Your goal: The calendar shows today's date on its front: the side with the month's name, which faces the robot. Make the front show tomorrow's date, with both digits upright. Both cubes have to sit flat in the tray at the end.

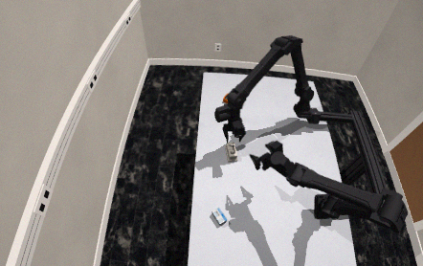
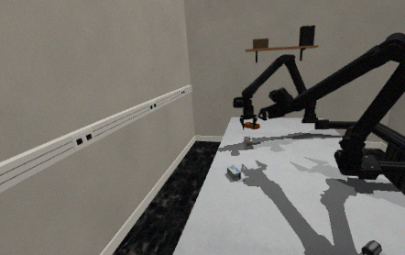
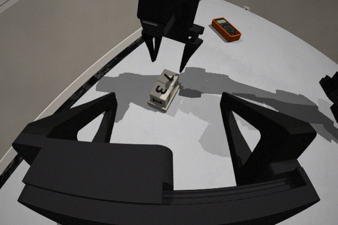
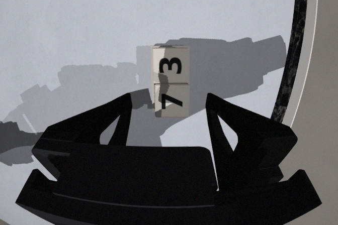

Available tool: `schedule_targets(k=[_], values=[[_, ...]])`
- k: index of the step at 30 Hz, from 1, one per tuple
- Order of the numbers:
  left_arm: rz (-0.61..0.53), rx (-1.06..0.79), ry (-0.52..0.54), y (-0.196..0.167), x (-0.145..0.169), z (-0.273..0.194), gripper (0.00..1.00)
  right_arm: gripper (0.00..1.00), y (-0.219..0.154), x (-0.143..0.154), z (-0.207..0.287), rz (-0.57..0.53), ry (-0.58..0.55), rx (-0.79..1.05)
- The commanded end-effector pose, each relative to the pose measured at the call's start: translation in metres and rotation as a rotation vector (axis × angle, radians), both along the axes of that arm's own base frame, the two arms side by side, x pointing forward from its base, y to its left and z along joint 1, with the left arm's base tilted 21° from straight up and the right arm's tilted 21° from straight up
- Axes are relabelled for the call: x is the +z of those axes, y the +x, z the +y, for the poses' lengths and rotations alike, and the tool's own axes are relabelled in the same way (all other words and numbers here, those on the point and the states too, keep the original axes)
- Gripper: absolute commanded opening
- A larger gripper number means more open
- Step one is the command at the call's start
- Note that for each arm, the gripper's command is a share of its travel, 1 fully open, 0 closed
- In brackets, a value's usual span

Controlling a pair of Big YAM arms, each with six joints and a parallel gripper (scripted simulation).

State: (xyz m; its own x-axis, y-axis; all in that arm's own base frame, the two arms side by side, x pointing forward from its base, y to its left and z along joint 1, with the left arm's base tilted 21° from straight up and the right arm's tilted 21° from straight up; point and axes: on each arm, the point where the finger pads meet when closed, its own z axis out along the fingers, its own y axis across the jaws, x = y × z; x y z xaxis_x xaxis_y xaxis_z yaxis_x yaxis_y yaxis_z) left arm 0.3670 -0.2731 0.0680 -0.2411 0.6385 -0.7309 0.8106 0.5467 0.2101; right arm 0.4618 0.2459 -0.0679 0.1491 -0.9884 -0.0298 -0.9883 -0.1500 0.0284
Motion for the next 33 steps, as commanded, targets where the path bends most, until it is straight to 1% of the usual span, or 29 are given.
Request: schedule_targets(k=[1,3,5,8,11,20,24,33], values=[[-0.089,-0.086,-0.058,0.047,0.025,-0.005,1.0,0.7,0.004,-0.024,-0.013,0.026,0.125,0.014],[-0.088,-0.111,-0.072,0.05,0.023,0.0,1.0,0.7,0.002,-0.027,-0.012,0.038,0.17,0.008],[-0.088,-0.111,-0.072,0.05,0.023,0.0,1.0,0.7,0.002,-0.027,-0.012,0.038,0.17,0.008],[-0.095,-0.152,-0.097,0.056,0.021,0.009,1.0,0.7,0.004,-0.027,-0.01,0.043,0.215,0.001],[-0.097,-0.189,-0.12,0.058,0.017,0.02,1.0,0.7,0.011,-0.023,-0.006,0.036,0.233,-0.014],[-0.108,-0.268,-0.205,0.064,0.017,0.043,1.0,0.7,0.01,-0.022,-0.007,0.038,0.23,-0.015],[-0.094,-0.264,-0.223,0.063,0.017,0.044,1.0,0.7,0.01,-0.022,-0.007,0.038,0.23,-0.015],[-0.093,-0.277,-0.223,0.06,0.017,0.038,1.0,0.7,0.01,-0.022,-0.007,0.038,0.23,-0.015]])
